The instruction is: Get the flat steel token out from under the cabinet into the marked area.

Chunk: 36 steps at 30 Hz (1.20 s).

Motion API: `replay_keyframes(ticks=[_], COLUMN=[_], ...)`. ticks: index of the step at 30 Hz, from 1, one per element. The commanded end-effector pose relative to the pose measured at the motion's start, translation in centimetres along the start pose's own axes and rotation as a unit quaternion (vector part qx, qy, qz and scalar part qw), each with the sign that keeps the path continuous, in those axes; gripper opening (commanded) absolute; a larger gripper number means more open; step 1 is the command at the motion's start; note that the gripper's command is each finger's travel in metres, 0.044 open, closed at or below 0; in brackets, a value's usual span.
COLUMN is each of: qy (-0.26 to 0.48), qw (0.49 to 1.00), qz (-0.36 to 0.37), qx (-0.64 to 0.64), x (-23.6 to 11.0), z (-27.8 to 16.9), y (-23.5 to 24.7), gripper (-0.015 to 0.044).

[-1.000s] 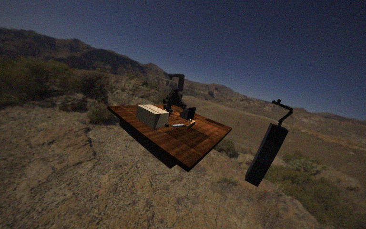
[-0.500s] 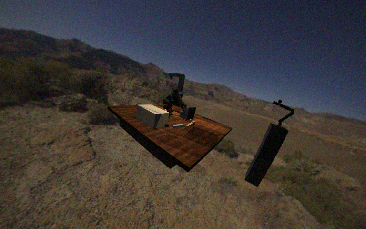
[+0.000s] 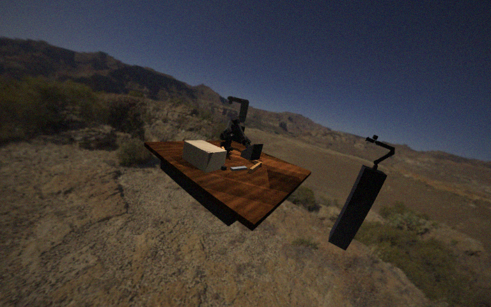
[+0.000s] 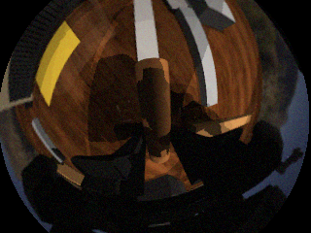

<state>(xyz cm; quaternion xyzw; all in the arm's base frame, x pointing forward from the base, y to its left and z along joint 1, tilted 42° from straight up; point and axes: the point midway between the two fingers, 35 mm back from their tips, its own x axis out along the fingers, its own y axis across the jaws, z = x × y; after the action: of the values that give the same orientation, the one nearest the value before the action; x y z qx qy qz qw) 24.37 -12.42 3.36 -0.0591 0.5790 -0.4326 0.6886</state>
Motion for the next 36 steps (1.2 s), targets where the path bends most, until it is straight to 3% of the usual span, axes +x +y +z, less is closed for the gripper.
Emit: replay_keyframes(ticks=[1, 36], qy=[-0.001, 0.000], qw=[1.000, 1.000], qz=[0.001, 0.002], qx=[-0.002, 0.000], x=[-0.1, -0.1], z=[-0.2, -1.7], y=[0.8, 4.8], gripper=[0.0000, 0.0000])
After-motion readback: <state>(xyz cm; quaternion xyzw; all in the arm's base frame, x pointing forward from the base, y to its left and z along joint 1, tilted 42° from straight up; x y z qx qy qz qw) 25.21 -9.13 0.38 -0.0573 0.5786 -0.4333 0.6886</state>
